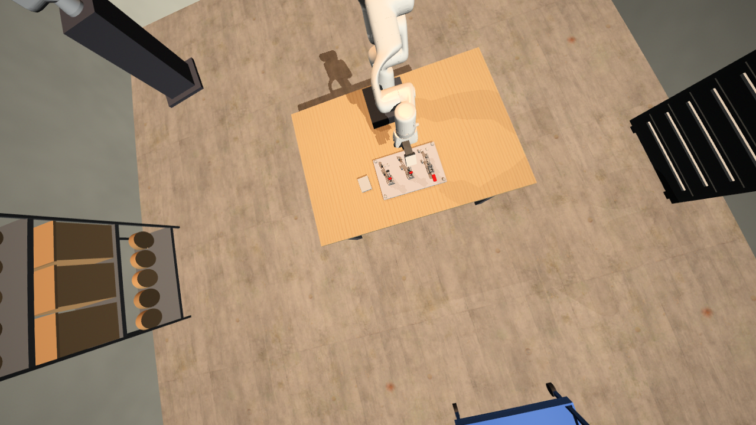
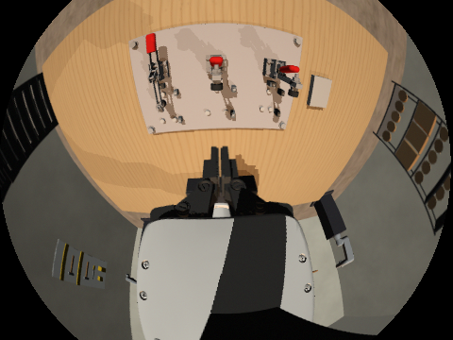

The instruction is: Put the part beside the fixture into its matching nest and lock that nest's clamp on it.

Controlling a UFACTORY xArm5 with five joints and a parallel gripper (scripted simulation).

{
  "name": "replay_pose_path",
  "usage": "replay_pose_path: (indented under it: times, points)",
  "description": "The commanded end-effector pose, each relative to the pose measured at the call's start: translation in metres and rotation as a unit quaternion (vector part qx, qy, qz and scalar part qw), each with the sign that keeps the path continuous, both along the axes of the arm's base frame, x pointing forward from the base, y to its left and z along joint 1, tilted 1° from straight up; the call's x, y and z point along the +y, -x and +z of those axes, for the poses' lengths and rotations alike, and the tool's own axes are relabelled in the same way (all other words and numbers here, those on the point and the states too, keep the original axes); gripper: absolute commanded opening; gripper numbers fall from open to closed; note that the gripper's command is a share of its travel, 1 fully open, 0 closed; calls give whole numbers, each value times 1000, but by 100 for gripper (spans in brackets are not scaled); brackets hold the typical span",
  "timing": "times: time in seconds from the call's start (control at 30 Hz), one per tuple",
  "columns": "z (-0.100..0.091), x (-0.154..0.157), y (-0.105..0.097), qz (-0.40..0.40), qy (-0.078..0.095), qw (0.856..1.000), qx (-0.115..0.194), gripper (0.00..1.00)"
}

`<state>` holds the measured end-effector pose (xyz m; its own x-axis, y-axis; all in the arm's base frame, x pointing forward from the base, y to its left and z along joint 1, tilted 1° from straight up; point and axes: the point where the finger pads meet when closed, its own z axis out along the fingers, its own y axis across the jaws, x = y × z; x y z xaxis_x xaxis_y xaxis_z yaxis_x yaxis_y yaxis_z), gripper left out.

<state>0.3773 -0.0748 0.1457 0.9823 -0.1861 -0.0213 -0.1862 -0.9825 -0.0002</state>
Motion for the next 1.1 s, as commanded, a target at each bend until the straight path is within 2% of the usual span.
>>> replay_pose_path:
  times: [0.0, 0.53, 0.57, 1.07]
  points:
    - [1, 0, -1, 0, 0, 1000, -2, 0]
    - [1, 0, -1, 0, 0, 1000, -2, 0]
    - [1, 0, -1, 0, 0, 1000, -2, 47]
    - [1, 0, -1, 0, 0, 1000, -2, 47]
